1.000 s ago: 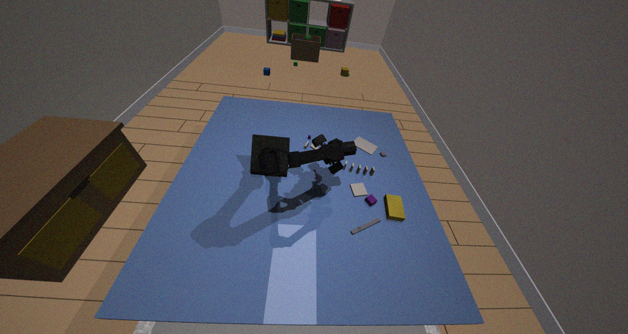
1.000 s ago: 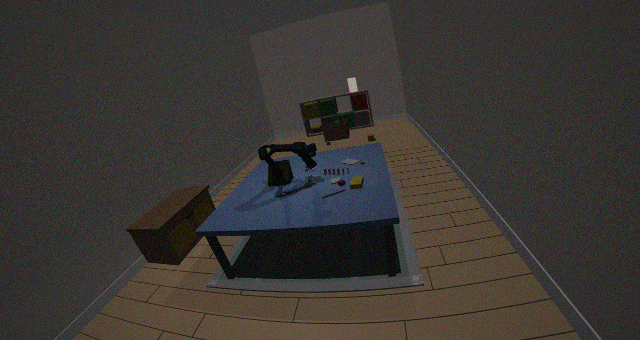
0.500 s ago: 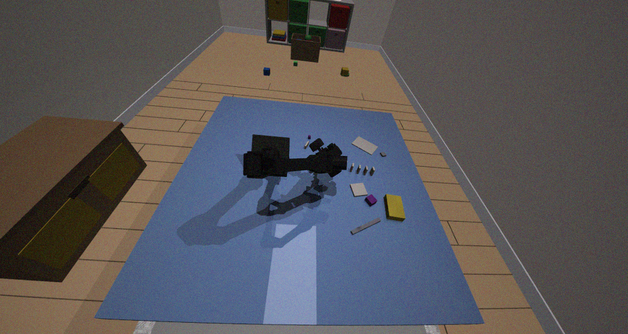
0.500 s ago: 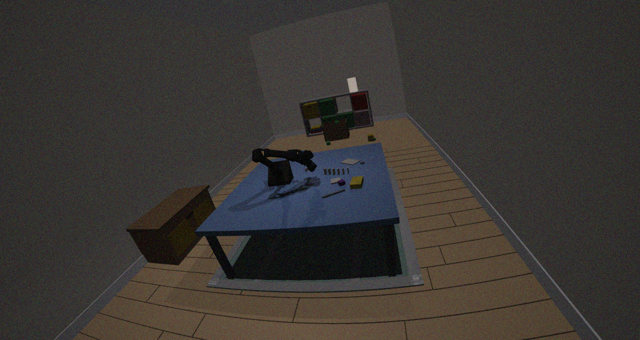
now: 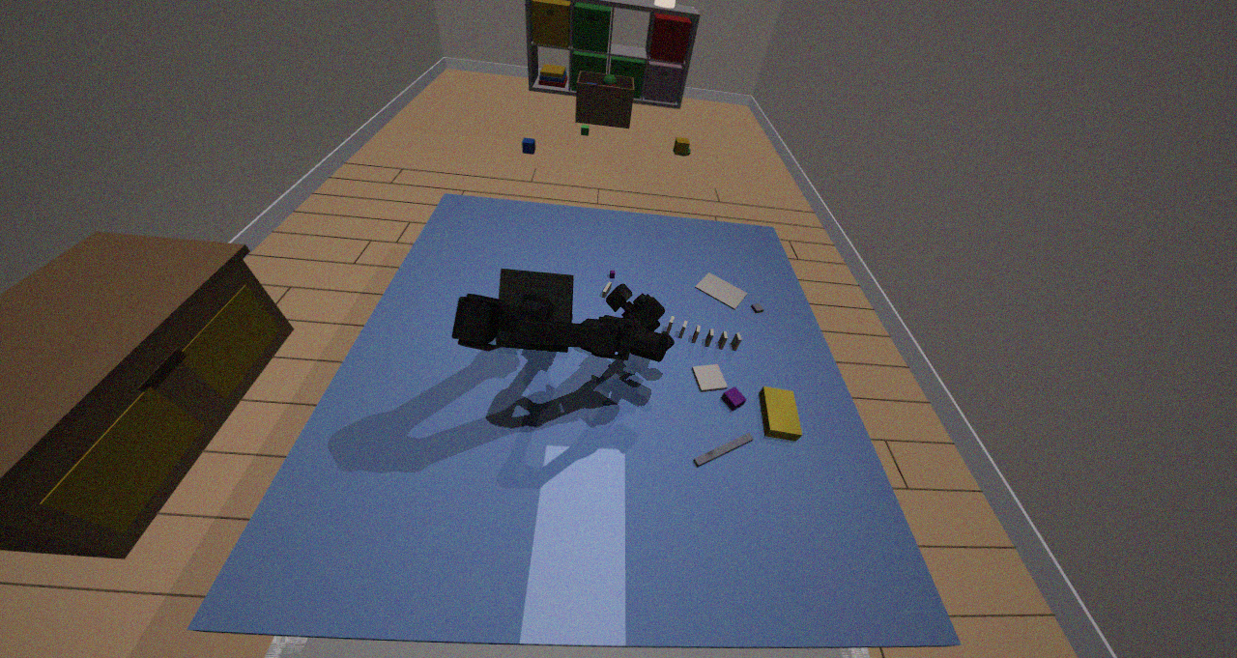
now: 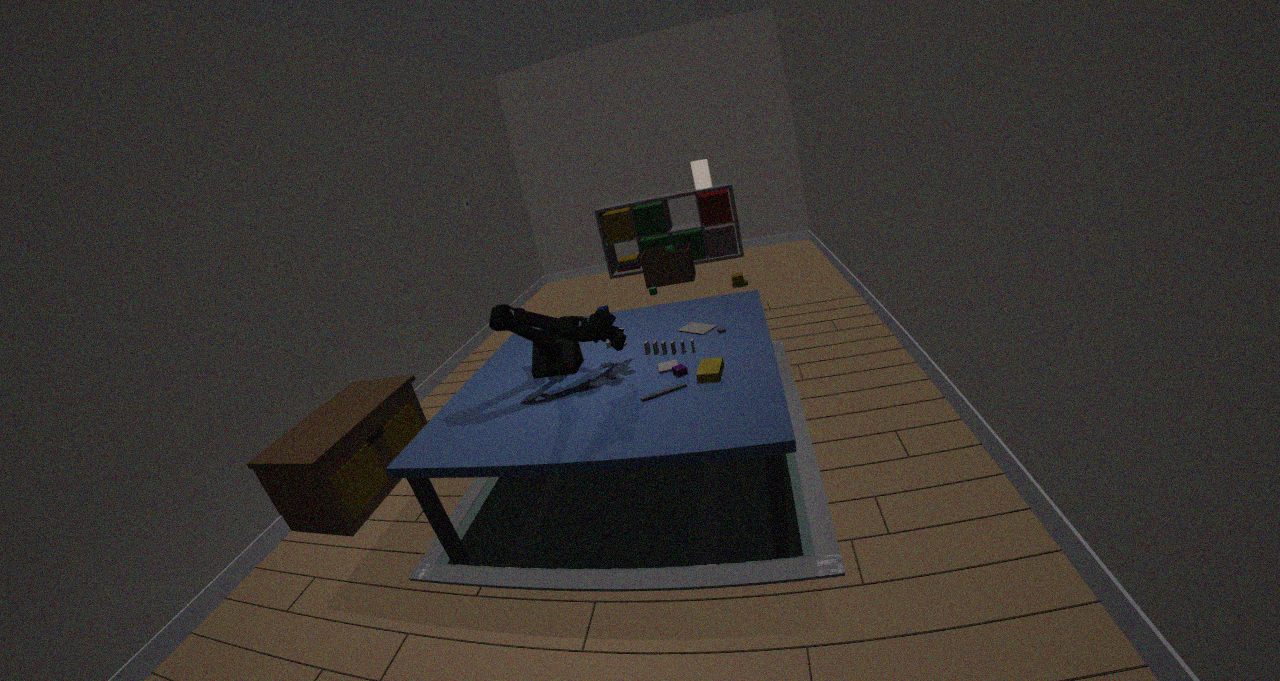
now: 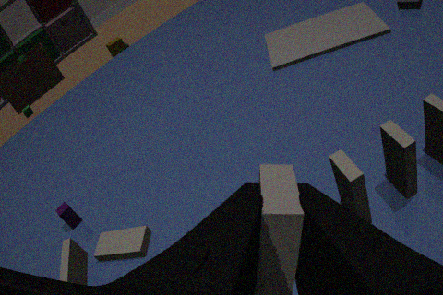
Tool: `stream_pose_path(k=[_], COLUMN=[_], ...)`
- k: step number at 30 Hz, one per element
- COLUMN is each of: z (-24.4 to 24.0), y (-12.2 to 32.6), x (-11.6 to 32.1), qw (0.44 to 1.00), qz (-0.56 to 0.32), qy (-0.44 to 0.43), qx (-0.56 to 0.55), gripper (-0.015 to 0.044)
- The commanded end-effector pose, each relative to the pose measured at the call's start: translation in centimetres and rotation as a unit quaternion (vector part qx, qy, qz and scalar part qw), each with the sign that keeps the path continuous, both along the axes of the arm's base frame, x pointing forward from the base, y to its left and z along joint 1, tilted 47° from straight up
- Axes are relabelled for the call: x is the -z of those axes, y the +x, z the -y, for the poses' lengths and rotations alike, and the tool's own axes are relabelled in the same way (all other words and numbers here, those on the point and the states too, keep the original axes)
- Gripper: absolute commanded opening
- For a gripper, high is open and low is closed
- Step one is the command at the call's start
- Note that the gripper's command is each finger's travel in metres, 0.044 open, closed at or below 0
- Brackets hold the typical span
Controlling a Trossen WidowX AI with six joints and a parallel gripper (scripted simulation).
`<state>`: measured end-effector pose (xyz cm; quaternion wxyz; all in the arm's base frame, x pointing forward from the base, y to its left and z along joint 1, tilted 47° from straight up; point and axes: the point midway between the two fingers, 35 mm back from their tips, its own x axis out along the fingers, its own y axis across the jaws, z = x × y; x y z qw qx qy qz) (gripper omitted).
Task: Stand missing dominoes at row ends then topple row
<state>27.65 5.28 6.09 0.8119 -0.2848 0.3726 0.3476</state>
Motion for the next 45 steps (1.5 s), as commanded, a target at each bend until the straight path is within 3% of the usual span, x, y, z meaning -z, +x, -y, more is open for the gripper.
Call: stream_pose_path(k=[1, 18, 45], z=[0.1, 0.8, 1.7], y=[-0.1, -1.6, -1.1], x=[-0.7, -3.1, -2.2], qw=[0.999, 0.961, 0.961], qz=[0.045, 0.251, 0.249], qy=[0.013, 0.021, 0.018], qx=[-0.022, -0.113, -0.115], gripper=[0.0024, 0.0024, 0.0024])
